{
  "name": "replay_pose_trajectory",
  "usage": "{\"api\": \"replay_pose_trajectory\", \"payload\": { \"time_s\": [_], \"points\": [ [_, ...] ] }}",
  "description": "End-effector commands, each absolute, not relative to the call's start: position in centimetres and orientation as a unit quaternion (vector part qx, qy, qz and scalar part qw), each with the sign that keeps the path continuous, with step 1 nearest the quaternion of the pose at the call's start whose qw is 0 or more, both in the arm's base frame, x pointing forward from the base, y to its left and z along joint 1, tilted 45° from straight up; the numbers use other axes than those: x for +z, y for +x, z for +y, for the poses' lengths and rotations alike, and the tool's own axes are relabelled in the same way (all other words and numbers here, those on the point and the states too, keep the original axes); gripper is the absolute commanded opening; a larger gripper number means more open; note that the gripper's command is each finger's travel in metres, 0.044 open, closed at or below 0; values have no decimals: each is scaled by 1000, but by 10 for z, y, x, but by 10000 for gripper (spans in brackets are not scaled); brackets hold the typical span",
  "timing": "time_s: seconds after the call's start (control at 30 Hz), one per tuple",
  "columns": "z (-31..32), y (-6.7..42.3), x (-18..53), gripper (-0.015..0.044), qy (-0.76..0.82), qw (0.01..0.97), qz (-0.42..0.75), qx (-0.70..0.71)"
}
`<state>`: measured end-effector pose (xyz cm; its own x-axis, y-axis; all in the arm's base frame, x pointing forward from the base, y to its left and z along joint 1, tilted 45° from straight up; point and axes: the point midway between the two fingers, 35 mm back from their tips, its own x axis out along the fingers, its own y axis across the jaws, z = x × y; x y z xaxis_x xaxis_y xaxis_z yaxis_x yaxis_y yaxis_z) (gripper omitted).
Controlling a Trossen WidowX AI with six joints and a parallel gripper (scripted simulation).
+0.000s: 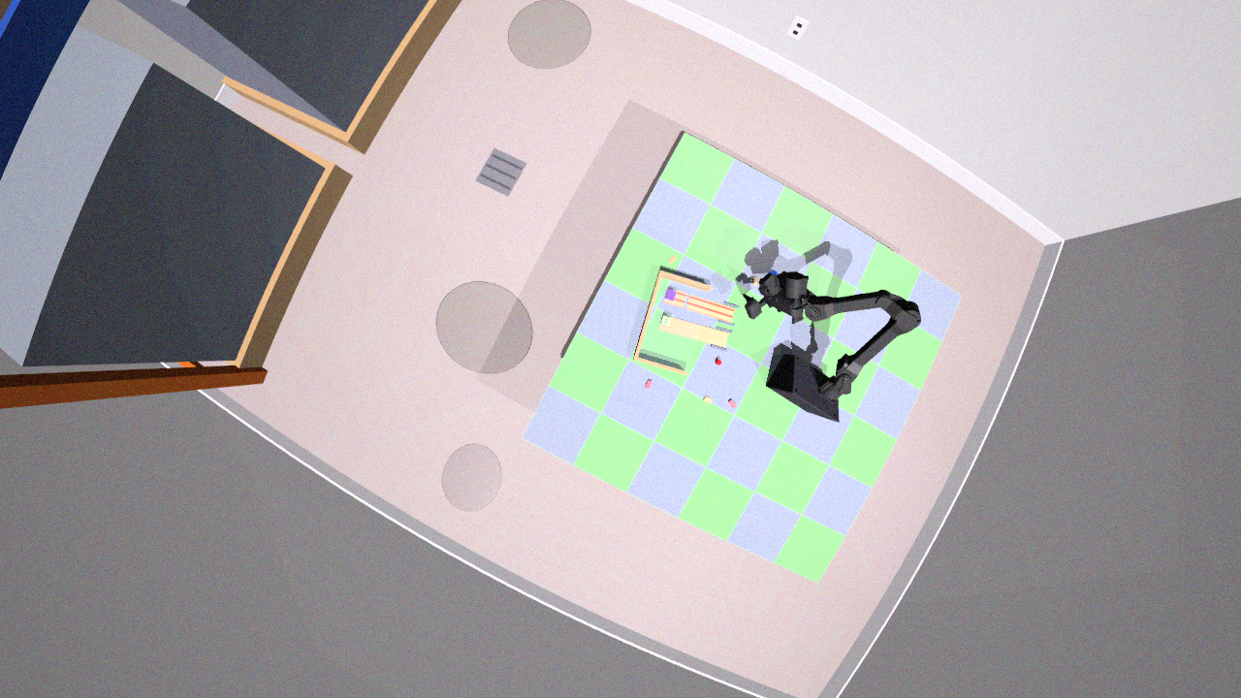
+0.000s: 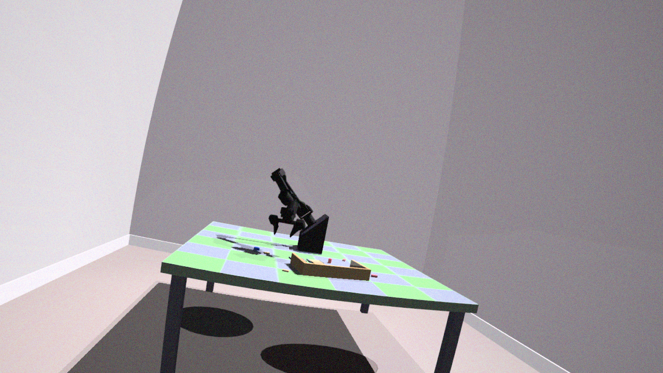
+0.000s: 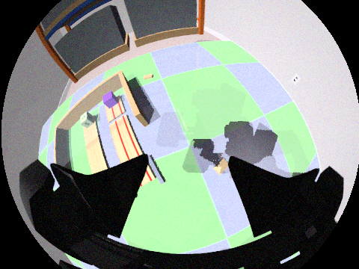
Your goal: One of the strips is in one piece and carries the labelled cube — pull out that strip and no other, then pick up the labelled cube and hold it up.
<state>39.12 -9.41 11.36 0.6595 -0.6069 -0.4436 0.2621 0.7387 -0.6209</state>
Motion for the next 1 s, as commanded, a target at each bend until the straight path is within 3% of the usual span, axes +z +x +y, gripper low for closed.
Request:
{"api": "replay_pose_trajectory", "payload": {
  "time_s": [0.0, 0.33, 0.83, 0.97],
  "points": [
    [-42, 384, 90, 400, -290, 878, 323, -201],
    [94, 319, 35, 400, -381, 883, 270, -43],
    [100, 312, 33, 400, -386, 883, 265, -32],
    [98, 319, 26, 295, -391, 872, 292, -36]
  ]
}}
